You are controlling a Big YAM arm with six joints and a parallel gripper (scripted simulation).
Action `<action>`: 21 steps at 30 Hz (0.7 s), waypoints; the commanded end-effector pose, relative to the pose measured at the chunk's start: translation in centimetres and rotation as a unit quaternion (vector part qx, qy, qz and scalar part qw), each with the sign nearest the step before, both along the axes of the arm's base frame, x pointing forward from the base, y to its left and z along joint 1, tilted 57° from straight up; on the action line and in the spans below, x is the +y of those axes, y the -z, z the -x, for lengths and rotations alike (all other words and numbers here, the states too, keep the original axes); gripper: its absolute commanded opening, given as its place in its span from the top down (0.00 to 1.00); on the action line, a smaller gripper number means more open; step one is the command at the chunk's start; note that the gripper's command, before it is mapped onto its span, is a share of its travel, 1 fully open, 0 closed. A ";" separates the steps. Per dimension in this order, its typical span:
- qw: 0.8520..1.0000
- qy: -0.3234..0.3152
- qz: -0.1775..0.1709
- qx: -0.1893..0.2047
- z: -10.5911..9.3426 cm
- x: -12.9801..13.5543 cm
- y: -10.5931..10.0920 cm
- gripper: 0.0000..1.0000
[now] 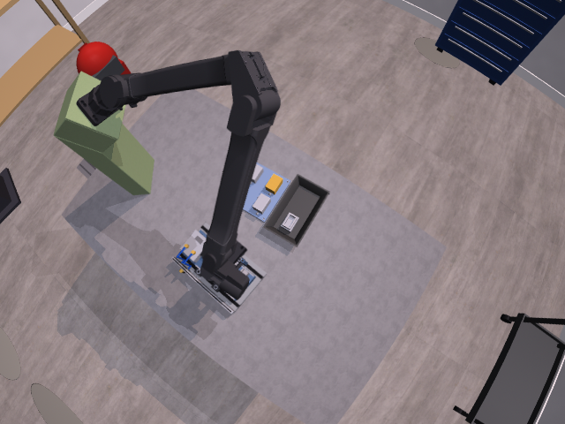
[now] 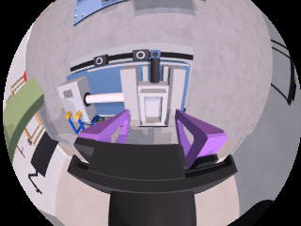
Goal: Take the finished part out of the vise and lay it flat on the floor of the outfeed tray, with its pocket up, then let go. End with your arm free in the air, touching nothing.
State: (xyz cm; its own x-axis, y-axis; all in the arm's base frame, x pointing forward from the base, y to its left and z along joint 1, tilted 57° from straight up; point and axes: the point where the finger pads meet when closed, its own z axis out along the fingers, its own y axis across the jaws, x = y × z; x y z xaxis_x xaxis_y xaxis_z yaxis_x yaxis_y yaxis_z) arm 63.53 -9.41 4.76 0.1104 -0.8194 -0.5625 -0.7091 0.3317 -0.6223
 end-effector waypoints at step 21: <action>1.000 0.001 0.002 -0.014 -0.6 0.1 -1.3 0.36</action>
